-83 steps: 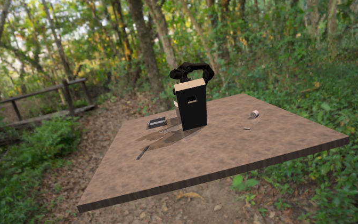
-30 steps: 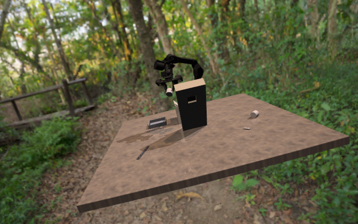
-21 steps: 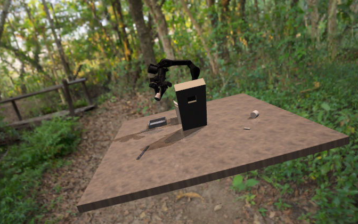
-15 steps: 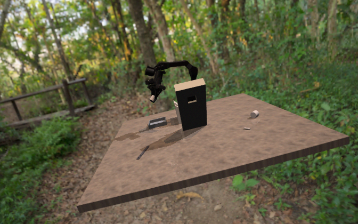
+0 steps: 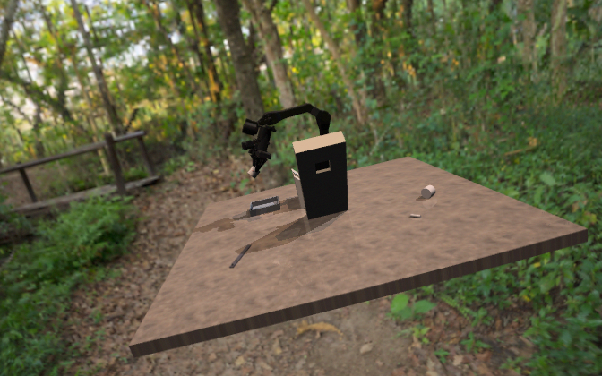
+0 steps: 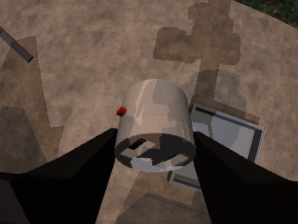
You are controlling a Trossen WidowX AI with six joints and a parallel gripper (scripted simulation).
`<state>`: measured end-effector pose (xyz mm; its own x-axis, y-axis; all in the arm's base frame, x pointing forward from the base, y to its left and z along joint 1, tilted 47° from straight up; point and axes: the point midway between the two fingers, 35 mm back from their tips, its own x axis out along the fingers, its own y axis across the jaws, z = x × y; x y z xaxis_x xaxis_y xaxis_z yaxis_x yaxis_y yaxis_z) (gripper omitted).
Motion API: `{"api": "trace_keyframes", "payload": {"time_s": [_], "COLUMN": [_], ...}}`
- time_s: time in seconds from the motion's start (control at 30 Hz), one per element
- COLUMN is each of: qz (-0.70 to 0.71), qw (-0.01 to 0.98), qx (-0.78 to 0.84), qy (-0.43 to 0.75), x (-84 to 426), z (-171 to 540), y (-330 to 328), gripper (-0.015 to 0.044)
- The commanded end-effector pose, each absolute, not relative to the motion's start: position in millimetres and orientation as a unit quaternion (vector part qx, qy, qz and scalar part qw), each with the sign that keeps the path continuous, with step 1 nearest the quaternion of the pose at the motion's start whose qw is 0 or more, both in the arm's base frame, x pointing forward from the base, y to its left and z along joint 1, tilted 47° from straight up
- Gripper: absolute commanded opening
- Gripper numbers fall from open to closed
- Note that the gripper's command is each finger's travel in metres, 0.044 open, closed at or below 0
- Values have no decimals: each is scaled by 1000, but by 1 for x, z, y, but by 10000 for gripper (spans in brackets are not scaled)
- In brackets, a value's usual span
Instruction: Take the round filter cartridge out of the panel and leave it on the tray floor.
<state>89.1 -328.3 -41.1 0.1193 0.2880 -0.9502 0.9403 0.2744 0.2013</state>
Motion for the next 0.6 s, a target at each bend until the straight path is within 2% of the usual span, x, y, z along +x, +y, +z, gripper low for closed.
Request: {"api": "trace_keyframes", "payload": {"time_s": [0.0,0.57], "qz": [-333,-462], "qw": [517,399], "qx": [525,542], "qy": [589,577], "x": [69,-23], "z": [-54,-108], "y": [-325,-279], "gripper": [0,0]}}
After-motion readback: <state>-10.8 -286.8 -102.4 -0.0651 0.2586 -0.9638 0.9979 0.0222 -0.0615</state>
